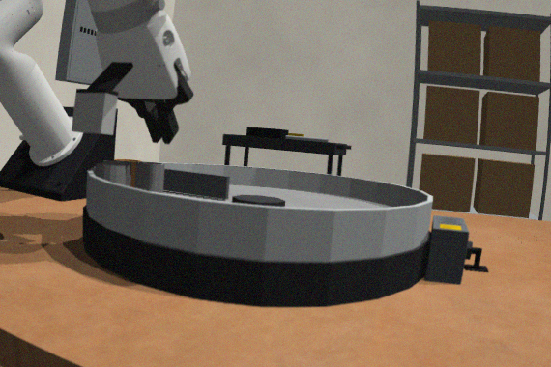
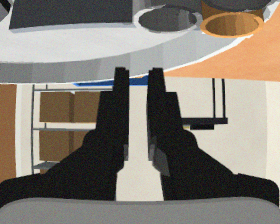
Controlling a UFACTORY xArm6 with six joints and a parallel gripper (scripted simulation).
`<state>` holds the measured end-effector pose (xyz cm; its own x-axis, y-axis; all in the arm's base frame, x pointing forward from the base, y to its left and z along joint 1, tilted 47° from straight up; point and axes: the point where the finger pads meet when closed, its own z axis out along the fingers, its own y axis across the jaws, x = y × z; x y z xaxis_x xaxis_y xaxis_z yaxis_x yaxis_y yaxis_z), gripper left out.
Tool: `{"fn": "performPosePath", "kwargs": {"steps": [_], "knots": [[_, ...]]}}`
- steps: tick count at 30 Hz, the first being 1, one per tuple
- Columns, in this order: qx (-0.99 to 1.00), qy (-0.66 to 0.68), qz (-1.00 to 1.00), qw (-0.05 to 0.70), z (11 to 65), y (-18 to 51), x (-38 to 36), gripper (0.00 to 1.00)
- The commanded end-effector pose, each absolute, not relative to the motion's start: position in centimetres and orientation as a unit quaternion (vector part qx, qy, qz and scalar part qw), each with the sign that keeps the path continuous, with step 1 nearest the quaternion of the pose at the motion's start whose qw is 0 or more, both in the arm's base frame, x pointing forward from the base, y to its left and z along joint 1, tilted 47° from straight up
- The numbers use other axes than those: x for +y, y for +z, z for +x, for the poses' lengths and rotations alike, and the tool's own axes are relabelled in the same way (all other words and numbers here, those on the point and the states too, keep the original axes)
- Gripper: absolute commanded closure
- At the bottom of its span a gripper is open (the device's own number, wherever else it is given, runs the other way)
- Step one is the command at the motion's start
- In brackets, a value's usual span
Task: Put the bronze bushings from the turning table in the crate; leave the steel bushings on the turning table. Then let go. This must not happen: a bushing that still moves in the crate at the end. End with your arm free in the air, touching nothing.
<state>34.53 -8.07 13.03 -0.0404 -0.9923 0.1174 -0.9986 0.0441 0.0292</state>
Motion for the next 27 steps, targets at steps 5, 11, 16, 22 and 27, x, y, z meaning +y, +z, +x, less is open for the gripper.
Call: {"fn": "performPosePath", "kwargs": {"steps": [5,11,16,22,27], "knots": [[-0.72,0.031,0.691,0.052,34.7,13.1,-8.1,0.9],[-0.72,0.031,0.691,0.052,34.7,13.1,-8.1,0.9],[-0.72,0.031,0.691,0.052,34.7,13.0,-8.2,0.9],[-0.72,0.031,0.691,0.052,34.5,11.5,-9.7,0.9],[-0.72,0.031,0.691,0.052,34.5,11.5,-9.7,0.9]]}}
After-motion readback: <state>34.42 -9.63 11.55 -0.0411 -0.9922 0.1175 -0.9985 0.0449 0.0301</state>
